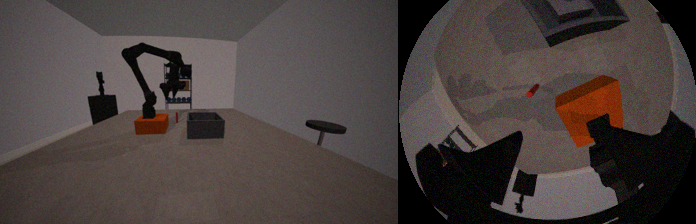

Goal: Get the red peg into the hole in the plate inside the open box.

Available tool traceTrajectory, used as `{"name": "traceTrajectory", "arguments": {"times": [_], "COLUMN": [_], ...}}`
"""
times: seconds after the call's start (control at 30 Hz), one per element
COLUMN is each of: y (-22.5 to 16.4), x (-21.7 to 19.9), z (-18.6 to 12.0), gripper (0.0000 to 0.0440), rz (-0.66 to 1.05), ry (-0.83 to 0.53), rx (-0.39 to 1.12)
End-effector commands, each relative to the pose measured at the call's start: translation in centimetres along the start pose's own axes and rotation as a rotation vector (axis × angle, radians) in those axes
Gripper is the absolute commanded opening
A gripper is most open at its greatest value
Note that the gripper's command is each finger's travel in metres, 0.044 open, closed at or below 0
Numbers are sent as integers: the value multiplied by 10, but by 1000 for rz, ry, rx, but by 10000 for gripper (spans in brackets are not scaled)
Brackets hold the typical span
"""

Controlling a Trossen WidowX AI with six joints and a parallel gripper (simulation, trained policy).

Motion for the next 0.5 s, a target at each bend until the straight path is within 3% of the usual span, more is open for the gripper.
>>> {"name": "traceTrajectory", "arguments": {"times": [0.0, 0.47], "y": [3, 8], "x": [9, 52], "z": [10, 55], "gripper": [440, 440], "rz": [116, 342], "ry": [-84, -294], "rx": [19, -57]}}
Point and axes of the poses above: the point midway between the two fingers, 35 mm back from their tips, its own z axis out along the fingers, its own x axis across the jaws, y = z × x, the point moved 9 cm from there along -z, back along the fingers
